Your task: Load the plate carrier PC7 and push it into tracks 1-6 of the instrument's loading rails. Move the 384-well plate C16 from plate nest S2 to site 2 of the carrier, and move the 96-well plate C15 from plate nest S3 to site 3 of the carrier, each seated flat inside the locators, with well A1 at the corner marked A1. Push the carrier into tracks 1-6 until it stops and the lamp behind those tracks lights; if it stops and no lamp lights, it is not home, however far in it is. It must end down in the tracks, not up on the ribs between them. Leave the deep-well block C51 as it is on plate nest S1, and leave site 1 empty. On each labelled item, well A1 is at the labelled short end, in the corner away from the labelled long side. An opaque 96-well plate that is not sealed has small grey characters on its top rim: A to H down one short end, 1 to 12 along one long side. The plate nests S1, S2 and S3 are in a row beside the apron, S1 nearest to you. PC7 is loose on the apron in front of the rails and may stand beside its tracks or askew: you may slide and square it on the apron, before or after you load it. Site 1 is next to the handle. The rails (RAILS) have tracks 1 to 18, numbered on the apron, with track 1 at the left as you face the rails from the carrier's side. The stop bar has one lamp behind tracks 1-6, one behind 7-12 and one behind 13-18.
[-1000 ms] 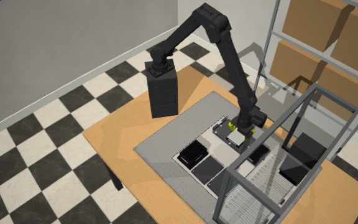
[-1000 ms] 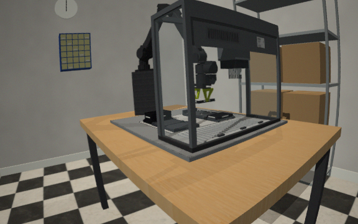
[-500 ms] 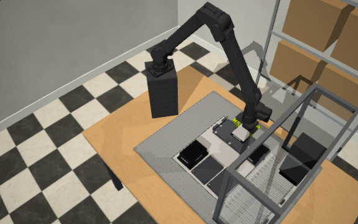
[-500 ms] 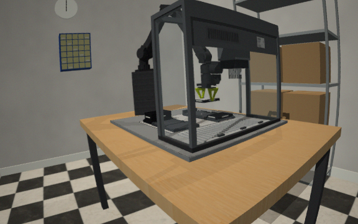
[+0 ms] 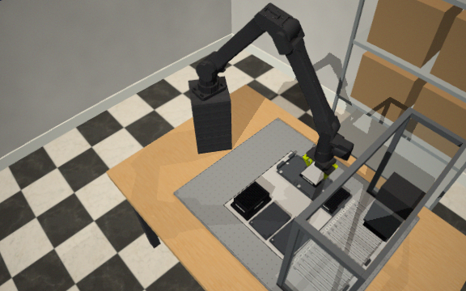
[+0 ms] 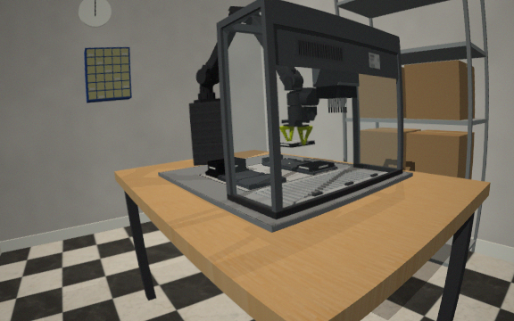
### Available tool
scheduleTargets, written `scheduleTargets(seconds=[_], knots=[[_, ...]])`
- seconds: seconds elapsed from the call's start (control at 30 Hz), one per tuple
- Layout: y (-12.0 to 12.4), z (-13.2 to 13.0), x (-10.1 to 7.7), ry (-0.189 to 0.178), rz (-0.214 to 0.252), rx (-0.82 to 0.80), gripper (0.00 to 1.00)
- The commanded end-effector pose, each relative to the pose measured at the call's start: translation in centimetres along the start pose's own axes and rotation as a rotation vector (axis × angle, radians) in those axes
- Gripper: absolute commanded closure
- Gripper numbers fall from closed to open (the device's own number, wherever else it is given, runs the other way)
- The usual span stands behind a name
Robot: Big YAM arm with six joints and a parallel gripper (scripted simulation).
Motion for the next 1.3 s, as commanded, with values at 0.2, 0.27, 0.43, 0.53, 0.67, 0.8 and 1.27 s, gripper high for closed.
scheduleTargets(seconds=[0.2, 0.27, 0.43, 0.53, 0.67, 0.8, 1.27], knots=[[-0.4, -1.2, -1.1, 0.035, -0.005, 0.001, 1.00], [-1.0, -1.5, 0.2, 0.040, -0.004, 0.001, 1.00], [-0.3, -0.9, 1.8, 0.026, -0.002, 0.010, 1.00], [-0.3, -1.5, 2.1, 0.041, -0.004, 0.010, 1.00], [-0.1, -1.6, 2.9, 0.041, -0.004, 0.010, 1.00], [0.1, -1.6, 4.0, 0.040, -0.003, 0.010, 1.00], [0.2, -1.1, 6.1, 0.031, -0.002, 0.004, 1.00]])
Point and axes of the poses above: the point where the finger pads meet when closed, its own x axis out along the fingers, its own z axis across the jaws, y = z × x, the point moved 10 cm from there along -x, back along the fingers, and after that the axes turned 8 degrees about -x, right-handed, at the moved point
